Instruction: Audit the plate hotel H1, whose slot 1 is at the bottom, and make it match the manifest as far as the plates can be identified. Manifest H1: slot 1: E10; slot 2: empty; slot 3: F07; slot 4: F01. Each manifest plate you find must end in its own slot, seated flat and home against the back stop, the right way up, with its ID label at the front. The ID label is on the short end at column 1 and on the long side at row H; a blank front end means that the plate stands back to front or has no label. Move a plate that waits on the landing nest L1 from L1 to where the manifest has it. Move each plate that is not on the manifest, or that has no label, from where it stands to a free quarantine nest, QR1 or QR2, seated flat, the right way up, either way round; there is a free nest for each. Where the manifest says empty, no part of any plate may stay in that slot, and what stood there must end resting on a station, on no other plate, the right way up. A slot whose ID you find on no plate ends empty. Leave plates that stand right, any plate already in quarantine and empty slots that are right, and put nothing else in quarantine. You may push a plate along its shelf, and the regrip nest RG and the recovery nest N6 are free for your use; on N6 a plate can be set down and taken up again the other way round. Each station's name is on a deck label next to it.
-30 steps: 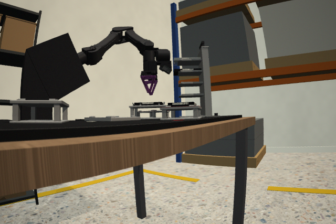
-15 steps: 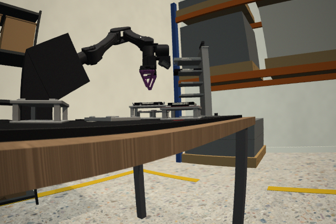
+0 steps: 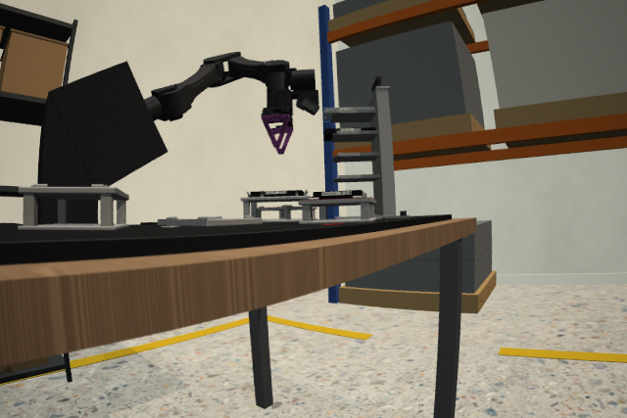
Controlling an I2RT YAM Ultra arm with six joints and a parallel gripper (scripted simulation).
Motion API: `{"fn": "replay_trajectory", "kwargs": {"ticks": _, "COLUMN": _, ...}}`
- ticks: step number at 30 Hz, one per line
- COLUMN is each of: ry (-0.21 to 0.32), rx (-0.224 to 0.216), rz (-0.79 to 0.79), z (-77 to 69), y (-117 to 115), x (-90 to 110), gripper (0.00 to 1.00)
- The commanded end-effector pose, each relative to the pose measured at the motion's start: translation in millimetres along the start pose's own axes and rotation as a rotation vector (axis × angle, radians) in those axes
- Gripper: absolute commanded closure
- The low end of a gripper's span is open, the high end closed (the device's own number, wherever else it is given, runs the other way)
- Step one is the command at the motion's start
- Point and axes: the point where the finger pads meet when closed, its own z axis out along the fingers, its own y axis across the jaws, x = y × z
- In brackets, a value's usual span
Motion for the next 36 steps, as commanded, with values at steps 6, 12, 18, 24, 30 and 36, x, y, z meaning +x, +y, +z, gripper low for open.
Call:
{"fn": "replay_trajectory", "kwargs": {"ticks": 6, "ry": 0.01, "rx": -0.01, "rz": 0.001, "z": -19.7, "y": 3, "x": 3, "gripper": 0.0}}
{"fn": "replay_trajectory", "kwargs": {"ticks": 12, "ry": 0.011, "rx": -0.009, "rz": 0.001, "z": -35.6, "y": 2, "x": 3, "gripper": 0.0}}
{"fn": "replay_trajectory", "kwargs": {"ticks": 18, "ry": 0.011, "rx": -0.009, "rz": 0.001, "z": -48.9, "y": 2, "x": 3, "gripper": 0.0}}
{"fn": "replay_trajectory", "kwargs": {"ticks": 24, "ry": 0.011, "rx": -0.009, "rz": 0.002, "z": -62.1, "y": 2, "x": 3, "gripper": 0.0}}
{"fn": "replay_trajectory", "kwargs": {"ticks": 30, "ry": 0.011, "rx": -0.009, "rz": 0.002, "z": -63.2, "y": -5, "x": 3, "gripper": 0.0}}
{"fn": "replay_trajectory", "kwargs": {"ticks": 36, "ry": 0.011, "rx": -0.009, "rz": 0.002, "z": -63.0, "y": -18, "x": 3, "gripper": 0.0}}
